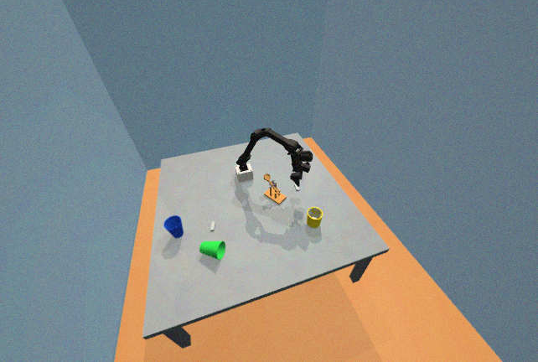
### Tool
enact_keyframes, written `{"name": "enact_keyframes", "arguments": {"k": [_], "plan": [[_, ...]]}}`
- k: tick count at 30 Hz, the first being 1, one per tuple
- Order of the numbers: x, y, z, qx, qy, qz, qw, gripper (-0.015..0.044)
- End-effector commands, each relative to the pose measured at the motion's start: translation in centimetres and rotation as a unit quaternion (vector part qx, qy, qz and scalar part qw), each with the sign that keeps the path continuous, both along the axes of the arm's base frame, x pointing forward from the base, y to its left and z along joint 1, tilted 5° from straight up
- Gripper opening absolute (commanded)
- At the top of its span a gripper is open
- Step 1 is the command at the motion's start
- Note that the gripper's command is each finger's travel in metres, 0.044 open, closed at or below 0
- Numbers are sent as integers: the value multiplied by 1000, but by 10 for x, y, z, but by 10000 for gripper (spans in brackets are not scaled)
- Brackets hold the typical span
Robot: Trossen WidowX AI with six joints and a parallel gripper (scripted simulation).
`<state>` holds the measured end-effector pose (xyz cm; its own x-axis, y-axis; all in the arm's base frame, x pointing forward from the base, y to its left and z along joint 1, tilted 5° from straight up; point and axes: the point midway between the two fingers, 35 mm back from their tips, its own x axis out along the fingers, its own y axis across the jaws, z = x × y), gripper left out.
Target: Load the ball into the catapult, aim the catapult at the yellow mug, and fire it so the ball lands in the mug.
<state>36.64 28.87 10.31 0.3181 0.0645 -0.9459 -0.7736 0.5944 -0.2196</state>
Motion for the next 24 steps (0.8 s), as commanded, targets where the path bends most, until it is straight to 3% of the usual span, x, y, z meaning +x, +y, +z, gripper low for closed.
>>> {"name": "enact_keyframes", "arguments": {"k": [1,17,24], "plan": [[33,-1,18,57,-26,-47,997,440],[141,-39,92,236,-119,-185,946,440],[140,-47,96,242,-124,-191,943,440]]}}
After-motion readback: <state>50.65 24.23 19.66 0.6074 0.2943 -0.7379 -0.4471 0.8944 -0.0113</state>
